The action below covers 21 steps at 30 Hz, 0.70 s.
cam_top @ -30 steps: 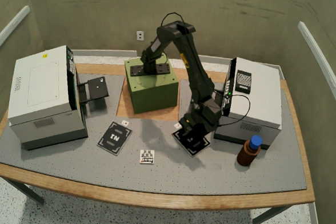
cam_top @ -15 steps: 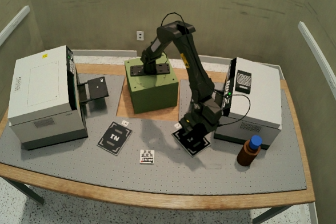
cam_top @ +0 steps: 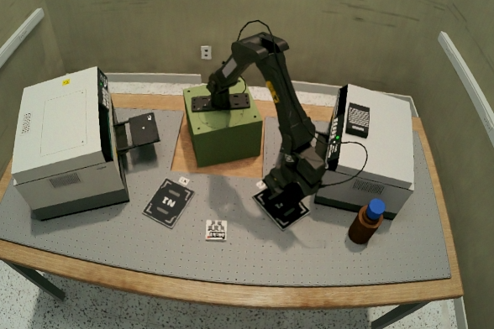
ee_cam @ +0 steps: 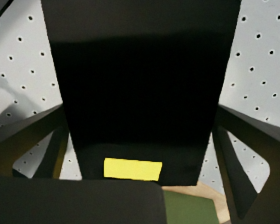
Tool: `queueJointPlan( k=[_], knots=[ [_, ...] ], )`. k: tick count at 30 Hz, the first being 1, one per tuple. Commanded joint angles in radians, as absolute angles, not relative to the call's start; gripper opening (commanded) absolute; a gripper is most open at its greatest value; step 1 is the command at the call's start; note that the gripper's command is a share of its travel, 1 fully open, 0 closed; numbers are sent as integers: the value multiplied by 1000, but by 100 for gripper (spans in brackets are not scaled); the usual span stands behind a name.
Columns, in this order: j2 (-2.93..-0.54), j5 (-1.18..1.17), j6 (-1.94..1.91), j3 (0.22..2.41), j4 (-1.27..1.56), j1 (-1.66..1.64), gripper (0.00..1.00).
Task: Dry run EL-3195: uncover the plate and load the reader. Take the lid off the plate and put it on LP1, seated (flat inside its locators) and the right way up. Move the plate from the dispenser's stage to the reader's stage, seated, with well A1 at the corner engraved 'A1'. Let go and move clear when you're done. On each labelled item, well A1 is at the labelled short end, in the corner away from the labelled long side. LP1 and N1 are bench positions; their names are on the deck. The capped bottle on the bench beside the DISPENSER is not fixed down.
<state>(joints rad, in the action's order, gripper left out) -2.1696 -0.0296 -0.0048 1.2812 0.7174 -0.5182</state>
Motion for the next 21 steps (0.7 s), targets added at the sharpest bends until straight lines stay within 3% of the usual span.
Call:
queueJointPlan(
  k=[1,21],
  knots=[
    [-2153,-22,-12,1298,684,-513,85],
    [-2212,-22,-17,1274,615,-510,85]
  ],
)
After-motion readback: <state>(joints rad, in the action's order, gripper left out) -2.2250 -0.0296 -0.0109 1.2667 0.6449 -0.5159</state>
